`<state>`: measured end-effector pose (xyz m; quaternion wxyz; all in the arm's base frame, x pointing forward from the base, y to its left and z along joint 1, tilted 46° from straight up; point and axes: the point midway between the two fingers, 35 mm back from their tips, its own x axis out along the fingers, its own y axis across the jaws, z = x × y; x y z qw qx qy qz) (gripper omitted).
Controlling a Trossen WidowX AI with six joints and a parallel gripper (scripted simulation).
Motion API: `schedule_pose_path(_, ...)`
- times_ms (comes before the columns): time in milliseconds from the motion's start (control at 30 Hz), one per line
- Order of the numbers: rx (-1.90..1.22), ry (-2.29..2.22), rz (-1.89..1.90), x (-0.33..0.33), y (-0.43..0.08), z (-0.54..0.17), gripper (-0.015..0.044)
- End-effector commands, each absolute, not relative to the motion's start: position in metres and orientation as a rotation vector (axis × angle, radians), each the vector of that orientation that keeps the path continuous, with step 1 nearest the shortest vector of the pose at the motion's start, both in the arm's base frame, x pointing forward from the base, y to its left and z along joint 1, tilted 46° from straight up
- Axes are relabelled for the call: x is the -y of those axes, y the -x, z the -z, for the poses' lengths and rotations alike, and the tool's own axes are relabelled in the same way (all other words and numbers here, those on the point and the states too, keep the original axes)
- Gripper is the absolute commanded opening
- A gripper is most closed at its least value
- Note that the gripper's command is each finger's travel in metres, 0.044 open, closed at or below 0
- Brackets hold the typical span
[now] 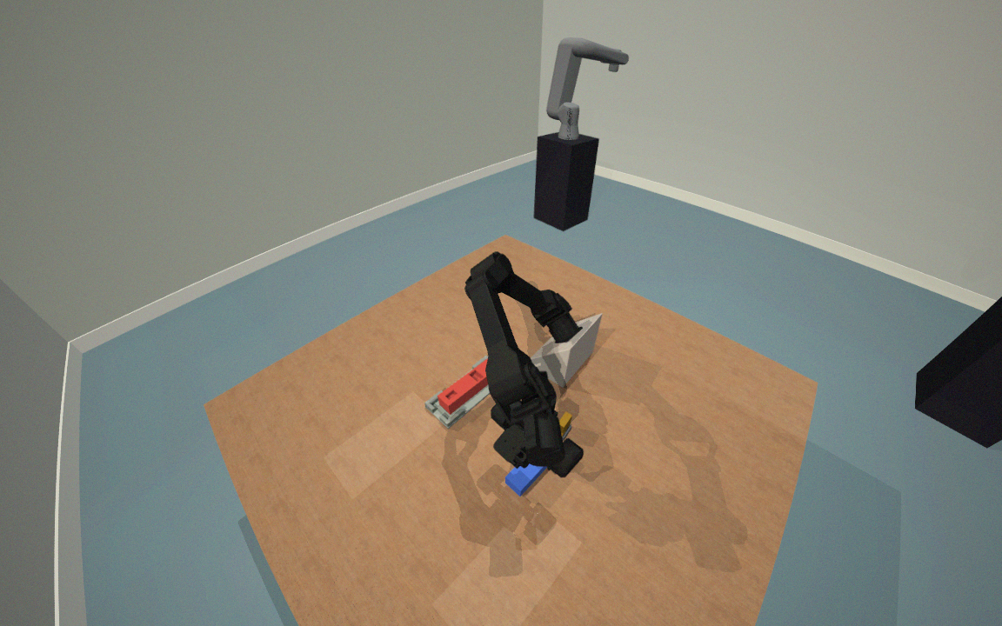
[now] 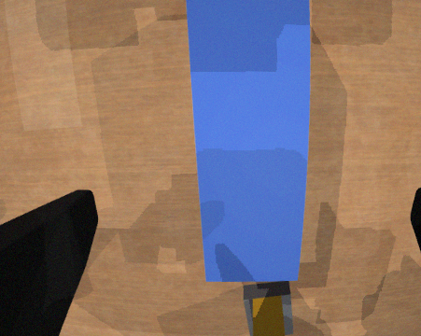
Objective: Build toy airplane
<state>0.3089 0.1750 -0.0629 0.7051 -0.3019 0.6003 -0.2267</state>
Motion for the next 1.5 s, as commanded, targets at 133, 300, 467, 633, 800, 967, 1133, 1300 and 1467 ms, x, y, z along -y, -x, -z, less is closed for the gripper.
schedule_pose_path(133, -1.347, 0.695, 0.511, -0.158, -0.308, 0.081, 0.044)
schedule_pose_path(300, -1.347, 0.695, 0.511, -0.15, -0.31, 0.088, 0.044)
schedule_pose_path(467, -1.348, 0.694, 0.512, -0.147, -0.311, 0.092, 0.044)
schedule_pose_path(633, -1.348, 0.694, 0.513, -0.141, -0.312, 0.097, 0.044)
schedule_pose_path(800, -1.348, 0.694, 0.514, -0.135, -0.314, 0.103, 0.044)
schedule_pose_path(967, -1.348, 0.694, 0.514, -0.13, -0.315, 0.108, 0.044)
schedule_pose_path(1133, -1.347, 0.695, 0.513, -0.124, -0.316, 0.114, 0.044)
schedule_pose_path(1300, -1.346, 0.696, 0.513, -0.12, -0.317, 0.118, 0.044)
schedule_pose_path(1467, -1.346, 0.696, 0.513, -0.12, -0.317, 0.118, 0.0309)
